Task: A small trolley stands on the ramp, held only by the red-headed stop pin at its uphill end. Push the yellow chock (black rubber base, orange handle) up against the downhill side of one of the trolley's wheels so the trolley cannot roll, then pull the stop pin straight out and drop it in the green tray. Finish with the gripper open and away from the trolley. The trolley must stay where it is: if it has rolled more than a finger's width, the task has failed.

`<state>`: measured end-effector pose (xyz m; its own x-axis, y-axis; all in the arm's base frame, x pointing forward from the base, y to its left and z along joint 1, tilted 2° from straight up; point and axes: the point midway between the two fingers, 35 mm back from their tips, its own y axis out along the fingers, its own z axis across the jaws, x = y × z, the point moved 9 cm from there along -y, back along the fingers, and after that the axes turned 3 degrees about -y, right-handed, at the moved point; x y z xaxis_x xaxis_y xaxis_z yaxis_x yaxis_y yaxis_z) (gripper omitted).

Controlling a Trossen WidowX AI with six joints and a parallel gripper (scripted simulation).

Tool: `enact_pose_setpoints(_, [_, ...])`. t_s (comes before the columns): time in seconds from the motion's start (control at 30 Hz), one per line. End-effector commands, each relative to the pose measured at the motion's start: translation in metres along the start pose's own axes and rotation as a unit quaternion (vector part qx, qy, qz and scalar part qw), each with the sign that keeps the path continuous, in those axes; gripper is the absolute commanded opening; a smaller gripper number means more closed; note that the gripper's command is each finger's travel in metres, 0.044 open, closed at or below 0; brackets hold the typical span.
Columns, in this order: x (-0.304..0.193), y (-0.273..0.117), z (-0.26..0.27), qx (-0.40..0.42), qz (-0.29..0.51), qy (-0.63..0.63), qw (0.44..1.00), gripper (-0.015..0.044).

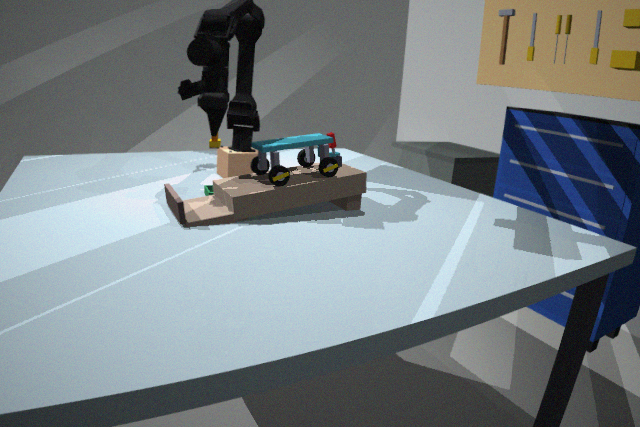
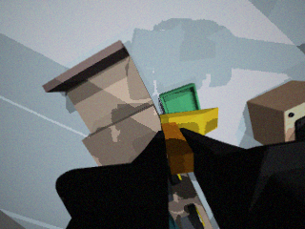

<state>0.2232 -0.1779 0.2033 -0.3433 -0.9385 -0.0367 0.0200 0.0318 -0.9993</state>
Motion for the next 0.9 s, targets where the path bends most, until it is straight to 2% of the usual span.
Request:
enact_pose_setpoints(0.0, [0.0016,0.0017,0.0019,-0.006,0.008,0.069,0.998,0.0])
enact_pose_setpoints(0.43, [0.0061,0.0019,0.0031,-0.017,0.021,0.297,0.954,0.0])
enact_pose_setpoints(0.87, [0.0109,0.0022,0.0036,-0.033,0.032,0.512,0.858,0.0])
